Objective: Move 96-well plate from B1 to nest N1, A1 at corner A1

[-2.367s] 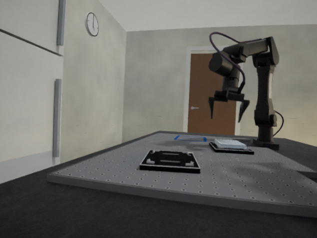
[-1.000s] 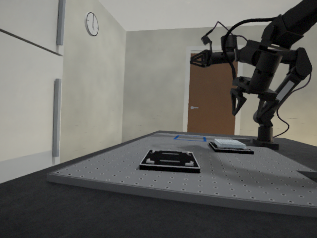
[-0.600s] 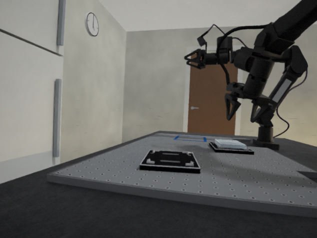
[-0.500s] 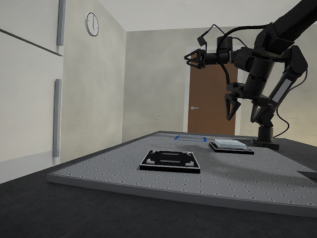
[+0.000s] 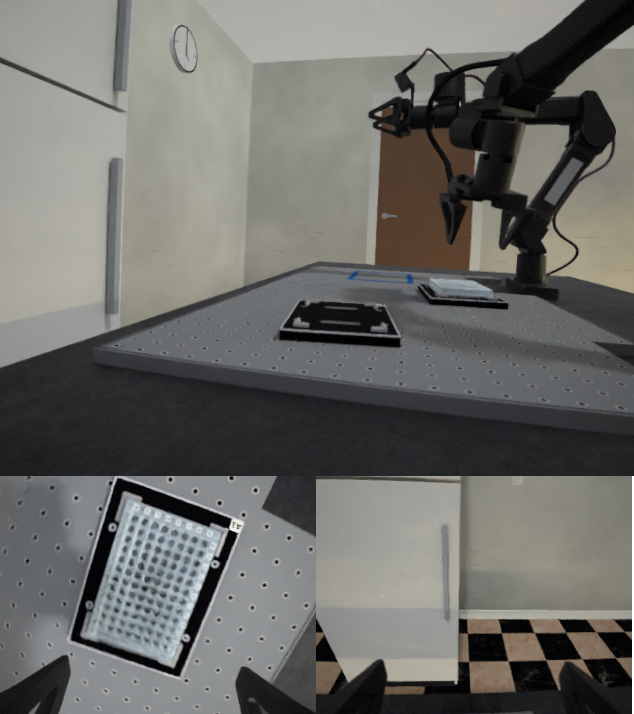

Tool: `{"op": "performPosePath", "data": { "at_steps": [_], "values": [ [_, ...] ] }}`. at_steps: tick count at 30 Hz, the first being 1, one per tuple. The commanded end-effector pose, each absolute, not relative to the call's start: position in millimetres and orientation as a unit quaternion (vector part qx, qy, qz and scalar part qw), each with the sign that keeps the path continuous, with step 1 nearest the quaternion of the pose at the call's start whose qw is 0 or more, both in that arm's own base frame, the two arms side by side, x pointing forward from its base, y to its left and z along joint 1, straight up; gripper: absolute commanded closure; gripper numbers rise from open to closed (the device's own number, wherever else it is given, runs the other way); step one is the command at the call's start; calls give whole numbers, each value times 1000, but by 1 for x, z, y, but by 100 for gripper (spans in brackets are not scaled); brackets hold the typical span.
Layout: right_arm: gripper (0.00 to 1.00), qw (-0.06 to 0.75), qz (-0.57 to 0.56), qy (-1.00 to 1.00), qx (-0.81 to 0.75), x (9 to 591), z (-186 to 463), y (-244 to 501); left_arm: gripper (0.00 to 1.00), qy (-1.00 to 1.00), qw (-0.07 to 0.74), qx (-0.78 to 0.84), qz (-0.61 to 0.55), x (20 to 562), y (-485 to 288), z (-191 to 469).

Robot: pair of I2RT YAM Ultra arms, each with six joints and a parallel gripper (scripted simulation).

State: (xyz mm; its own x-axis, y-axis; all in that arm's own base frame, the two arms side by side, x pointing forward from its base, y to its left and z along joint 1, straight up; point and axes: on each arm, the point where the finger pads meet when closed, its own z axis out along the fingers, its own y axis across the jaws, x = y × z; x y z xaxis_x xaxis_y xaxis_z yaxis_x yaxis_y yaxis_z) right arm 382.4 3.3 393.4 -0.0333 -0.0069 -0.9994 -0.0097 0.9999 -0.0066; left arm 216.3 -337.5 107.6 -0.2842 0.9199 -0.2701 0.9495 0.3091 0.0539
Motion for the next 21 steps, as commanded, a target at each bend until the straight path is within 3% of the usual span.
{"op": "performPosePath", "data": {
  "at_steps": [1, 21],
  "values": [
    [0, 715, -2, 700, 2, 381, 417, -1, 0, 773, 58, 631, -27, 218, -334, 101],
    [0, 715, -2, 700, 2, 381, 417, -1, 0, 727, -1, 686, 2, 234, -369, 88]
  ]
}}
